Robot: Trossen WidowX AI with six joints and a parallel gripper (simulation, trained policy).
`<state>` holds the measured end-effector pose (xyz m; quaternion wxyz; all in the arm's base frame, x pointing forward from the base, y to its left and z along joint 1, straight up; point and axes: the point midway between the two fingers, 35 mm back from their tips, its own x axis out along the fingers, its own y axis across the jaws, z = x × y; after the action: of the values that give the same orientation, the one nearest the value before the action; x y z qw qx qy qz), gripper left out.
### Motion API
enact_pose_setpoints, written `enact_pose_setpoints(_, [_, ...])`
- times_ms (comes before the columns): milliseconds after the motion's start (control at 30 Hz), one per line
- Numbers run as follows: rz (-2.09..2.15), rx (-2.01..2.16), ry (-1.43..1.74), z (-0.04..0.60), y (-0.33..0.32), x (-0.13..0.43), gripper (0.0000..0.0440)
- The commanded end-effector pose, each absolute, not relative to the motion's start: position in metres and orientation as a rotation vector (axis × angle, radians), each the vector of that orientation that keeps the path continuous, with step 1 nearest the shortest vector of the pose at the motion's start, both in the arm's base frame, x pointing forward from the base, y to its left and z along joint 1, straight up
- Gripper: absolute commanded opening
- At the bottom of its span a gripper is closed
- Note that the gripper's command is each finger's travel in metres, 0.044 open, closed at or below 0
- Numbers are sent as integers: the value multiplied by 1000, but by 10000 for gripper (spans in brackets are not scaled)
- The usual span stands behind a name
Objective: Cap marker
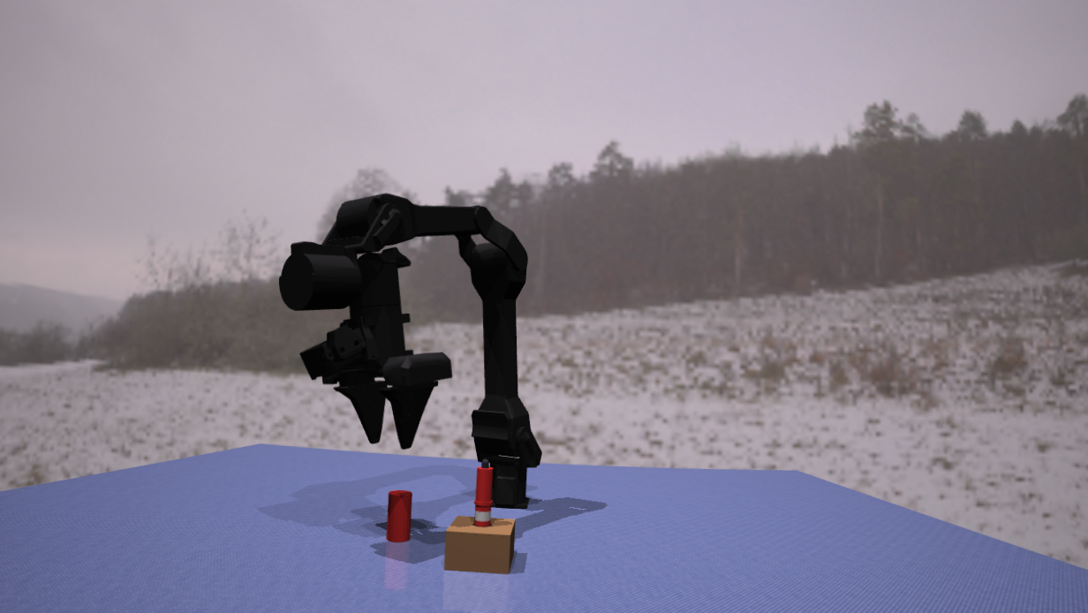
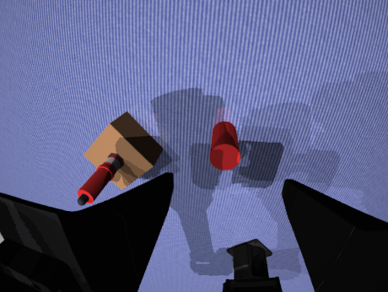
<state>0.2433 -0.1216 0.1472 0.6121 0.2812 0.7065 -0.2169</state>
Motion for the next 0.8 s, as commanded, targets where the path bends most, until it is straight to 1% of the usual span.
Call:
enact_pose_setpoints(0, [-497, 628, 1657, 138, -121, 242, 309])
enact_pose_setpoints(467, [-456, 567, 1718, 105, -113, 238, 289])
enact_pose_setpoints(767, [-411, 523, 1747, 80, -109, 235, 268])
